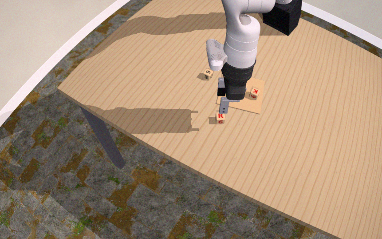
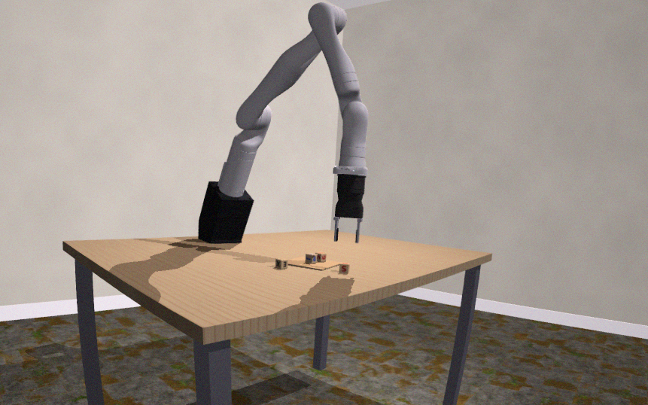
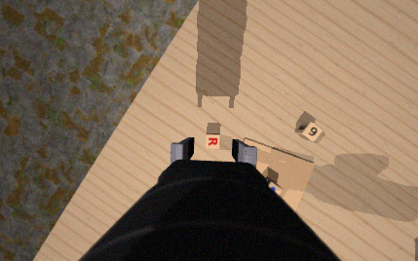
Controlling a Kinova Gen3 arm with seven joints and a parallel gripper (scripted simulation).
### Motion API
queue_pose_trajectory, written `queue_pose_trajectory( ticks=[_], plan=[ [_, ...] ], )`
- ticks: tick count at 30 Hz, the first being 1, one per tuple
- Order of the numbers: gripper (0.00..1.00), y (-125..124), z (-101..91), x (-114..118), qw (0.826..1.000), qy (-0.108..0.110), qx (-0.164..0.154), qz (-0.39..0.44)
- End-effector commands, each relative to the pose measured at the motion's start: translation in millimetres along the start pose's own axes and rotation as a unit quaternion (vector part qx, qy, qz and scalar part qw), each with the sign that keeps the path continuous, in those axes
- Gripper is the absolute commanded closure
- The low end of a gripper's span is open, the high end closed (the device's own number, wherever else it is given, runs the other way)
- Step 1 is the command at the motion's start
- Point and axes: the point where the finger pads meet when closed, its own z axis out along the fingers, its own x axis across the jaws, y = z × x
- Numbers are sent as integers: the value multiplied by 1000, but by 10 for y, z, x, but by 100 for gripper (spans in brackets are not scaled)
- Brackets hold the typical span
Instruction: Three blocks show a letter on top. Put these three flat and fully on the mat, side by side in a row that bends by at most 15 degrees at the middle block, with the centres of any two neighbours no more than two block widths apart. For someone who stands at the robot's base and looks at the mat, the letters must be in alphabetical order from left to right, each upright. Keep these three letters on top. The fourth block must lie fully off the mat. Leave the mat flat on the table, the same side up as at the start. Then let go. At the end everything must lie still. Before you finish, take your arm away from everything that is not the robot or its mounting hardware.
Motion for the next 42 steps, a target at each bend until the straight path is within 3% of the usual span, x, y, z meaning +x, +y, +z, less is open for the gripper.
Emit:
queue_pose_trajectory(
  ticks=[1, 42],
  plan=[
    [0, 5, 6, 11, 1000, 3, -1, -2],
    [0, 3, 66, 10, 1000, 3, -1, -2]
  ],
)
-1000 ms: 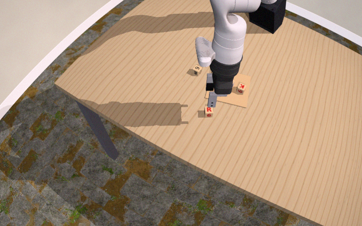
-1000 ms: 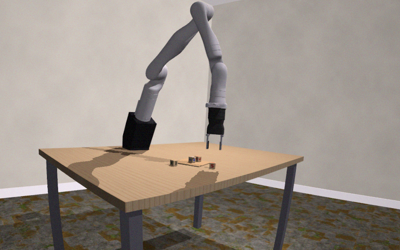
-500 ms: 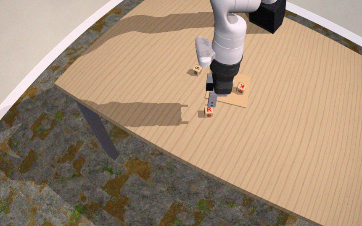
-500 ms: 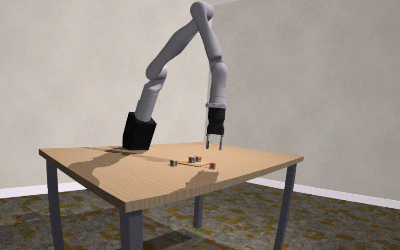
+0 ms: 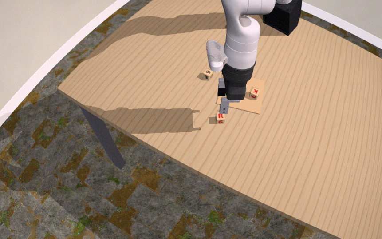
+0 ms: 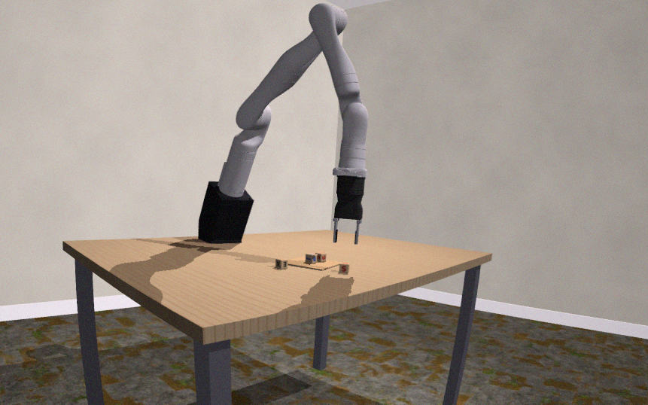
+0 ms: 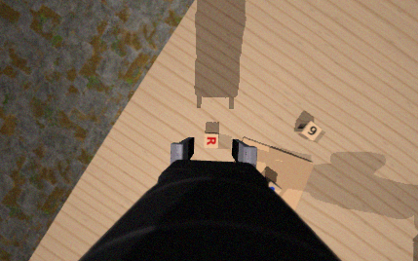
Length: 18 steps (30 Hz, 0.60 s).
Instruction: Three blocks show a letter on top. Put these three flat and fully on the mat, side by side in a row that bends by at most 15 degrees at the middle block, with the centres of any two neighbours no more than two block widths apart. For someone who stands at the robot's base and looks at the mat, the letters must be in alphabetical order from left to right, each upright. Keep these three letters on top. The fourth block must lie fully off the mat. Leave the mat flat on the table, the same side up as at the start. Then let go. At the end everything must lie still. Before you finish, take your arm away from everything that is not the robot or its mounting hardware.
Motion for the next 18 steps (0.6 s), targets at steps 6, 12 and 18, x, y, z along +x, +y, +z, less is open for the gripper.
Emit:
queue_pose_trajectory(
  ticks=[6, 12, 18],
  plan=[
    [0, -13, 98, -14, 1000, -1, 1, -1],
    [0, -15, 173, -16, 1000, -1, 1, -1],
    [0, -17, 256, -18, 1000, -1, 1, -1]
  ],
)
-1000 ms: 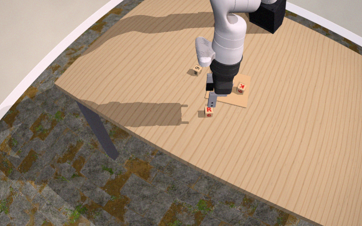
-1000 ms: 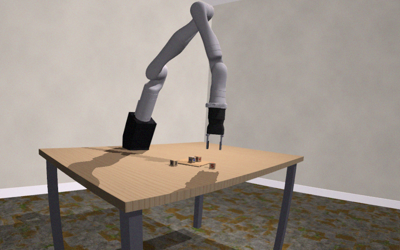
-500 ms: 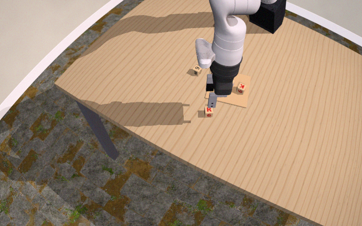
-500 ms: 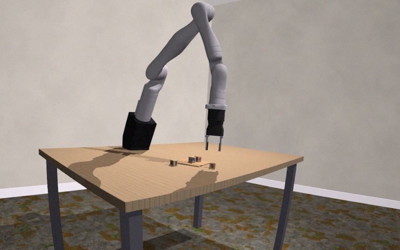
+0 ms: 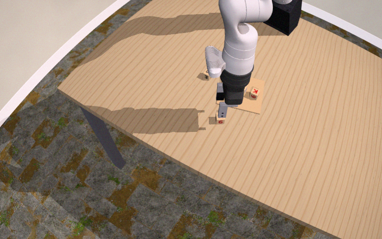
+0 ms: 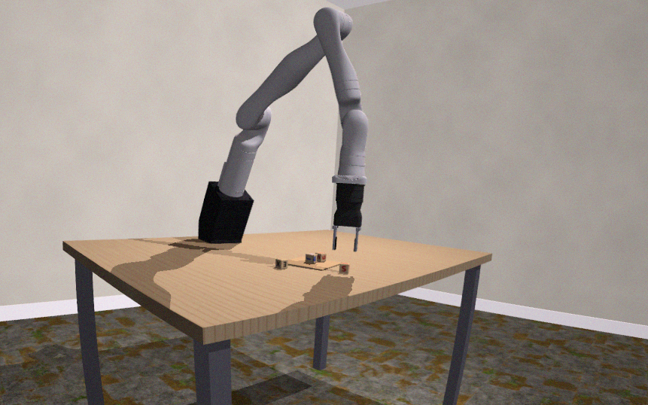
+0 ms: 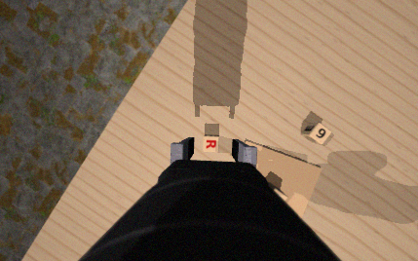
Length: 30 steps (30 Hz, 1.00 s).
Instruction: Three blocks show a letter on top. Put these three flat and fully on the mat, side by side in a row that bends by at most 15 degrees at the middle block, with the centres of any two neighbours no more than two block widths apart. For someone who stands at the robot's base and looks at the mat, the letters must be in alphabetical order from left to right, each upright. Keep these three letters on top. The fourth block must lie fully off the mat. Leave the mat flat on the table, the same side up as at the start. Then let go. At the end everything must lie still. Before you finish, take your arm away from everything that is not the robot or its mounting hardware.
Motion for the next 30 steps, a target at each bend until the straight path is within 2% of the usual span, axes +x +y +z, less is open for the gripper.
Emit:
queue_pose_trajectory(
  ticks=[1, 10, 30],
  plan=[
    [0, 10, 73, -21, 1000, -1, 0, 0],
    [0, 7, 201, -24, 1000, -1, 0, 0],
    [0, 3, 278, -30, 1000, -2, 0, 0]
  ],
)
